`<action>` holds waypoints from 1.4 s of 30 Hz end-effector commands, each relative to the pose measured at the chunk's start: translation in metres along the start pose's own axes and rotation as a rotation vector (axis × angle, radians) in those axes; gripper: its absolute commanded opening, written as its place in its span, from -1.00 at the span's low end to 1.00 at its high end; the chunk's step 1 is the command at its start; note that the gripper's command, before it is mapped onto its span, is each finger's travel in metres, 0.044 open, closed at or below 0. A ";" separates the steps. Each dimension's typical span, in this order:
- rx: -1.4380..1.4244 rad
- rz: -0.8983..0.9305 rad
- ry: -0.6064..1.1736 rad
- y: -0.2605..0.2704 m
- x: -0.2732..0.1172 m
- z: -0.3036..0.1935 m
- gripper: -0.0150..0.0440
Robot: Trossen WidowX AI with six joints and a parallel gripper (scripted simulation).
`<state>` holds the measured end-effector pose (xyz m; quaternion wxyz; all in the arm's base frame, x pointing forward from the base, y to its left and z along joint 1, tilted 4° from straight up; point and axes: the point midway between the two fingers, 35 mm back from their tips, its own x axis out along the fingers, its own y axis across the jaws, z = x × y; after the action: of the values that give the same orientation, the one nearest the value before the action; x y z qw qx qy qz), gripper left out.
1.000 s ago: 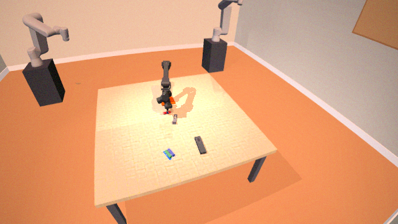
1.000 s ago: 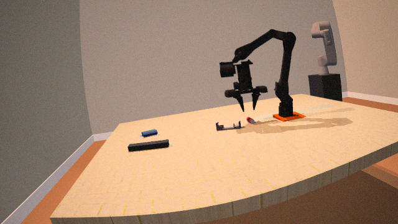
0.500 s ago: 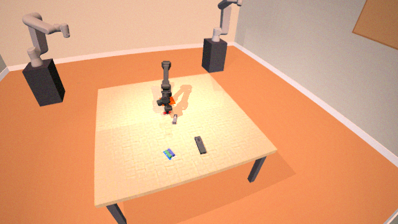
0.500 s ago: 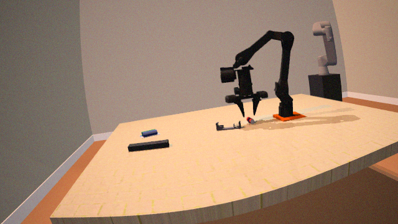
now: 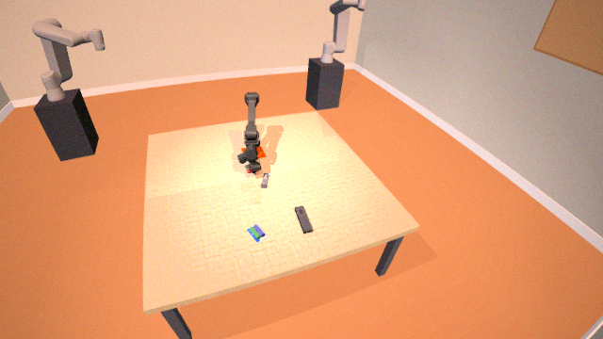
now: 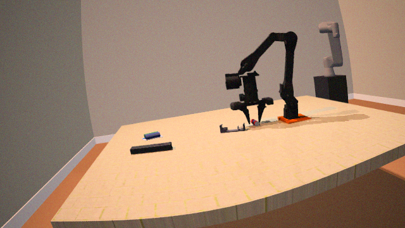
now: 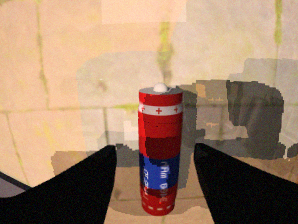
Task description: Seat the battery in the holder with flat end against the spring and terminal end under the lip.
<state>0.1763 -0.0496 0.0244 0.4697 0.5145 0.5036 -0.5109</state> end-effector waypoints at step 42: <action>-0.863 0.001 0.006 0.083 -0.070 -0.028 -0.28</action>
<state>0.2471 -0.0359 0.0921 0.6197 0.3232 0.6460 -0.3070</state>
